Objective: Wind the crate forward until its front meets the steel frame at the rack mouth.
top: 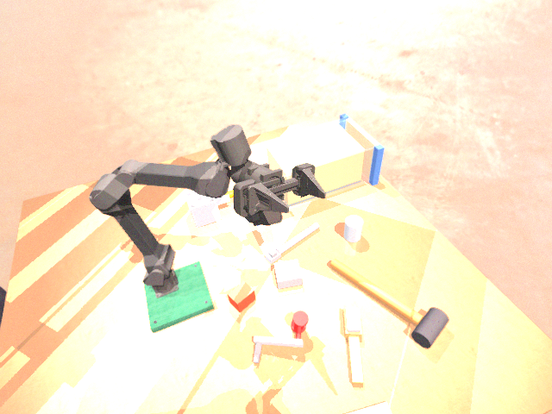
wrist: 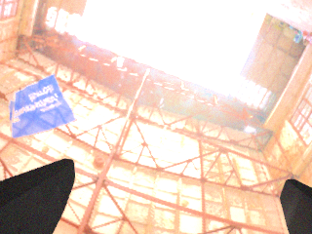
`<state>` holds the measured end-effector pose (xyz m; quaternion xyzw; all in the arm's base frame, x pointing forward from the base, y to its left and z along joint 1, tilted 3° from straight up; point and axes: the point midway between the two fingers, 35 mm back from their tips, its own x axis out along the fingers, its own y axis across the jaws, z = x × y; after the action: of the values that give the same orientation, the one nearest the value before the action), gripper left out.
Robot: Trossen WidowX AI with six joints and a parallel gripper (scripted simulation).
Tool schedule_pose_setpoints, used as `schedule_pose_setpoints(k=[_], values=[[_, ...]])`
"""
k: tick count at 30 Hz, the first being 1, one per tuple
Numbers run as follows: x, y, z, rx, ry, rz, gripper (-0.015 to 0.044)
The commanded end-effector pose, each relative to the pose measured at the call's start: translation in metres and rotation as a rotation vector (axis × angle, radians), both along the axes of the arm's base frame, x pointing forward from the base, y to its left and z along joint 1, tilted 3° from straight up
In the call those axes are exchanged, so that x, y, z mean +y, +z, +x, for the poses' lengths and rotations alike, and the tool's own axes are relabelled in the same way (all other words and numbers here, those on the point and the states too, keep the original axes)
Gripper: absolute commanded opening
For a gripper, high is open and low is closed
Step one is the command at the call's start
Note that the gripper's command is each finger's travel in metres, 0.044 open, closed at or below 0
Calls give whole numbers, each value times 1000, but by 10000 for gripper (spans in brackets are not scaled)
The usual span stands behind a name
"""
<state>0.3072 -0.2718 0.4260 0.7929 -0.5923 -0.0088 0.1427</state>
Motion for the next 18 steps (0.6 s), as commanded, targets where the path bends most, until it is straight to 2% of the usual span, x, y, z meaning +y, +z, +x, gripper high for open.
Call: schedule_pose_setpoints(k=[1,9,18], values=[[-34,-64,26,266,64,144,440],[-65,-155,28,551,149,403,440],[-72,-261,-6,788,253,828,440]])
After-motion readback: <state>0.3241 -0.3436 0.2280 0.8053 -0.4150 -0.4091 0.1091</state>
